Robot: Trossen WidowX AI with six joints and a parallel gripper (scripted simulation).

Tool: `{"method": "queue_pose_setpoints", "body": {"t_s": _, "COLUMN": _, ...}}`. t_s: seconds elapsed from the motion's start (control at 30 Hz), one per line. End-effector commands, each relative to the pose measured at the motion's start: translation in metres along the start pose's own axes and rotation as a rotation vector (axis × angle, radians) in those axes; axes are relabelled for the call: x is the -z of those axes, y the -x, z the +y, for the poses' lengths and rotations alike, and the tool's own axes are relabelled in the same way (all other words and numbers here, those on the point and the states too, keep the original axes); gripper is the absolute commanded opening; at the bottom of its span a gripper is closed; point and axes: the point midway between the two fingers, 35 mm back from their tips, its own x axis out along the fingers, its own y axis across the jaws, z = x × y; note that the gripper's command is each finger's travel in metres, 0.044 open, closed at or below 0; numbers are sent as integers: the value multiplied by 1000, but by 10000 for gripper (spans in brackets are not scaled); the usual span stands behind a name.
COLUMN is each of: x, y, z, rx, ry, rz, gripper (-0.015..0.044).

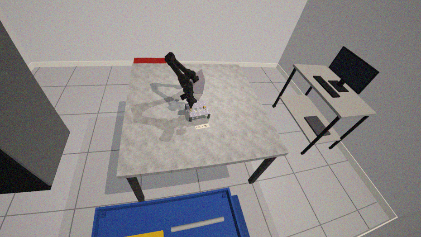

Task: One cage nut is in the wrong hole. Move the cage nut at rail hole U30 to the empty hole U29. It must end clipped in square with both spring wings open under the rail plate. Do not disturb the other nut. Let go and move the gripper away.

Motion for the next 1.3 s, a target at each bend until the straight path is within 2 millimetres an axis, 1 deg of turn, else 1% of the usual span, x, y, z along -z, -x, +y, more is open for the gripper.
{"method": "queue_pose_setpoints", "body": {"t_s": 0.0, "x": 1, "y": 0, "z": -1, "rx": -6, "ry": 6, "rz": 5, "gripper": 29}}
{"method": "queue_pose_setpoints", "body": {"t_s": 1.27, "x": 1, "y": 0, "z": 2, "rx": 1, "ry": 6, "rz": 6, "gripper": 29}}
